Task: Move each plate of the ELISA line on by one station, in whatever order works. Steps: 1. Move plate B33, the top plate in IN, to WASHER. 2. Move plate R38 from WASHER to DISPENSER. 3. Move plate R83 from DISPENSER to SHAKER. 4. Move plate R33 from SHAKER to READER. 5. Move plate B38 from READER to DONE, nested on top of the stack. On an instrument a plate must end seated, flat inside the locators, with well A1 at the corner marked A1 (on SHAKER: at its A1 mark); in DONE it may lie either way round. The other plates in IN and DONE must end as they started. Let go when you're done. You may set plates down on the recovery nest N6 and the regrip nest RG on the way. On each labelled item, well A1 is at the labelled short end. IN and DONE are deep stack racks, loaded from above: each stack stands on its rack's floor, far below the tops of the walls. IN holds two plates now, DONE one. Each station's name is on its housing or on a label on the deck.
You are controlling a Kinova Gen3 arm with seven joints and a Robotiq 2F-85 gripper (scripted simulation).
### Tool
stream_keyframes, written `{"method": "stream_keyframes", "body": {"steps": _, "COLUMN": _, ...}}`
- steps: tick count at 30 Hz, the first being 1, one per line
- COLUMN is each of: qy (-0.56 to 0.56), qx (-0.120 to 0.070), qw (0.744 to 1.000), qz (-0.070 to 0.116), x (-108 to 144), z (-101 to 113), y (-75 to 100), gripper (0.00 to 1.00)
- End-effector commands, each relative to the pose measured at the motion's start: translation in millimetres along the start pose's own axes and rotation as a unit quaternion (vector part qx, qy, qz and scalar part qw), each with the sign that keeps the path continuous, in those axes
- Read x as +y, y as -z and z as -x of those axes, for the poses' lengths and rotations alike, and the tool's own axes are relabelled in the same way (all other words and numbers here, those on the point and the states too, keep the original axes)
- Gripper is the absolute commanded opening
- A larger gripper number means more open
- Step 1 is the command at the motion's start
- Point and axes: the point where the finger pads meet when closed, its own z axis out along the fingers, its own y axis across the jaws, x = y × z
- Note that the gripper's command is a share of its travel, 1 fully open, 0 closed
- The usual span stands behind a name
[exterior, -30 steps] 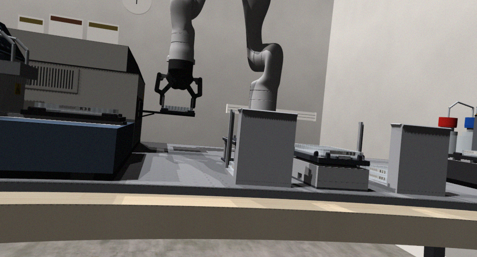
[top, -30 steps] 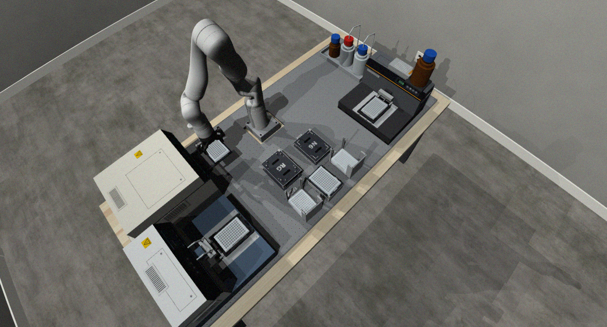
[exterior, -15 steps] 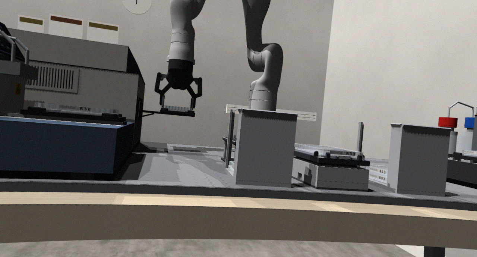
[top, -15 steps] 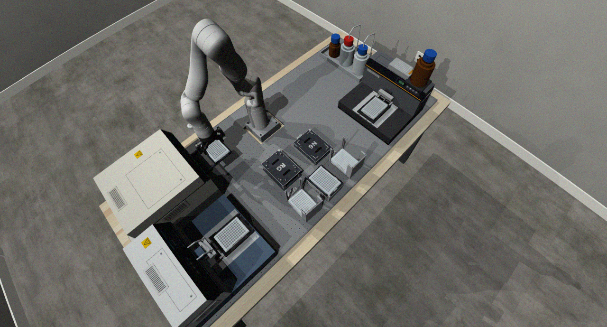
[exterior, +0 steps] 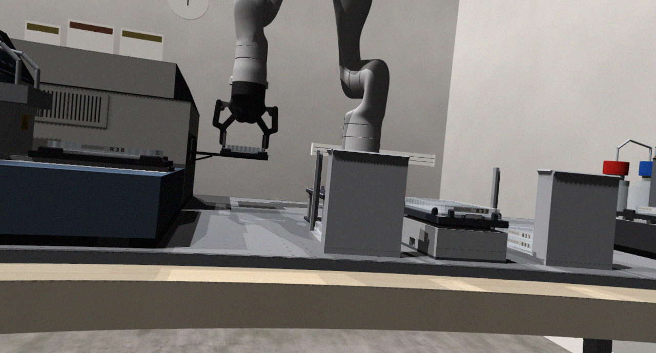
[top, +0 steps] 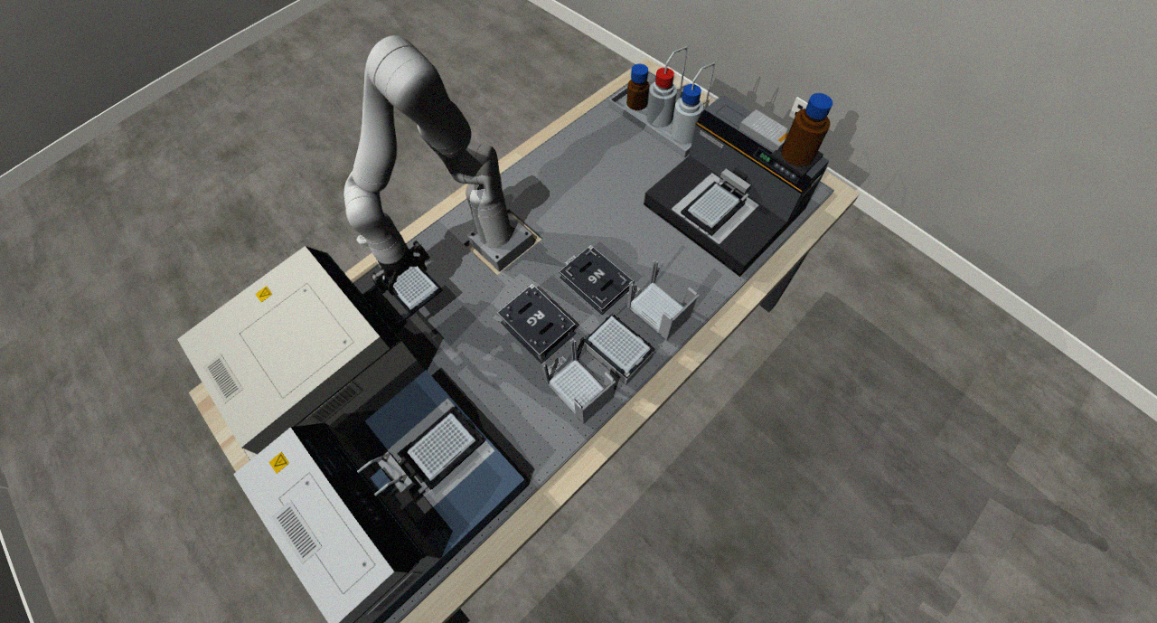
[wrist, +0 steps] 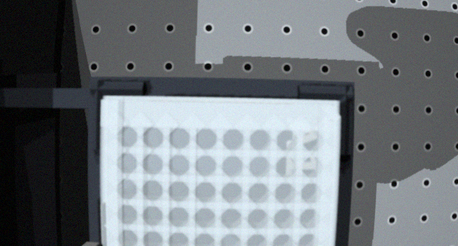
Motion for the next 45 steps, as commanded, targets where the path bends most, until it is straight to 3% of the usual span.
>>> {"method": "stream_keyframes", "body": {"steps": 1, "qy": 0.000, "qx": 0.000, "qw": 1.000, "qz": 0.000, "x": -0.3, "z": 0.1, "y": 0.2, "gripper": 0.94}}
{"method": "stream_keyframes", "body": {"steps": 45, "qy": 0.000, "qx": 0.000, "qw": 1.000, "qz": 0.000, "x": -0.3, "z": 0.1, "y": 7.9, "gripper": 0.94}}
